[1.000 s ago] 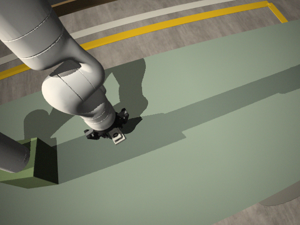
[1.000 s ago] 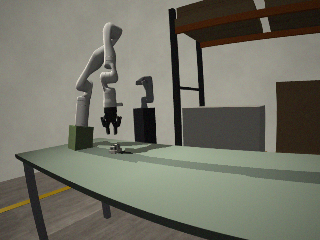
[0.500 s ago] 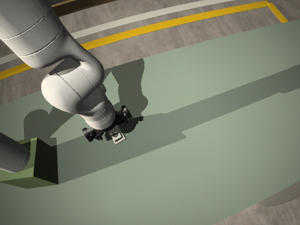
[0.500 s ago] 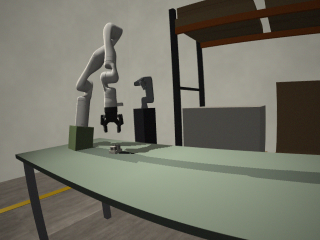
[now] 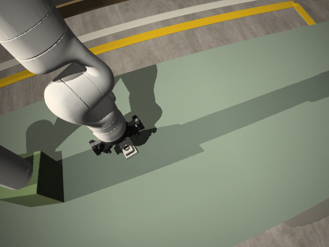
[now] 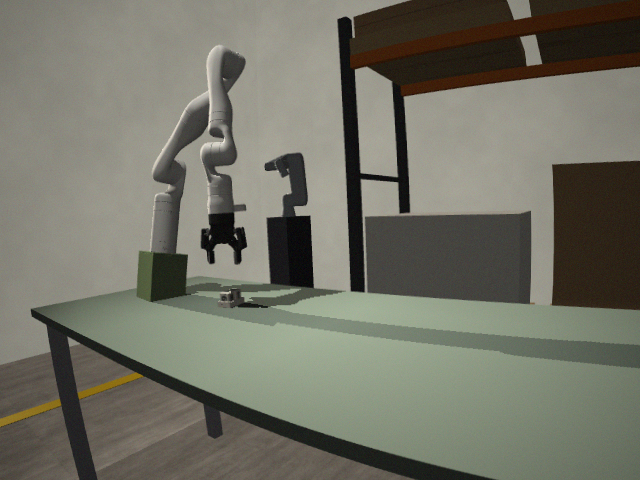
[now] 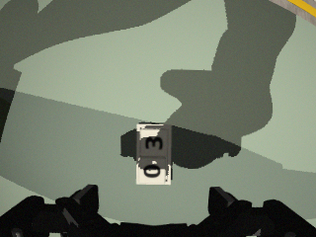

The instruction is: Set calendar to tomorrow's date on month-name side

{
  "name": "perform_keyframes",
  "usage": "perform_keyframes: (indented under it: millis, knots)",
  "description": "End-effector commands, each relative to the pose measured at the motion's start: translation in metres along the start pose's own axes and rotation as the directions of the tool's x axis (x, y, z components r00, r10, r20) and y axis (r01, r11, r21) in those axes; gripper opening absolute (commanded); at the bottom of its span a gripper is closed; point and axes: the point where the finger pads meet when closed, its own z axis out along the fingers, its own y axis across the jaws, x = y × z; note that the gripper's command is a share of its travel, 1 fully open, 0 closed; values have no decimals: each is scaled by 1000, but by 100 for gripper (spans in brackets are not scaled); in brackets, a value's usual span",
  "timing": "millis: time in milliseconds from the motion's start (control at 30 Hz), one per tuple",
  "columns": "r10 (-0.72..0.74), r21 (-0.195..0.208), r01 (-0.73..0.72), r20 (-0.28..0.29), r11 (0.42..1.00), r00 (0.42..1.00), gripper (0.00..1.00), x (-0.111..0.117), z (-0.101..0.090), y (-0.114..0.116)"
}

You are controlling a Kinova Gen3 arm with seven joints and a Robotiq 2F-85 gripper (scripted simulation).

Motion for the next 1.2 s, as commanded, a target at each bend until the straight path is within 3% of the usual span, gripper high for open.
perform_keyframes:
  millis: [0,200,633,1167]
  knots:
    - [-5,1,5,-5,1000,1000,100,4,-7,0]
    - [-6,1,6,-1,1000,1000,100,2,-20,0]
    - [-6,-1,6,-3,1000,1000,100,3,-68,1]
    - [-6,-6,6,8,1000,1000,100,-1,-71,2]
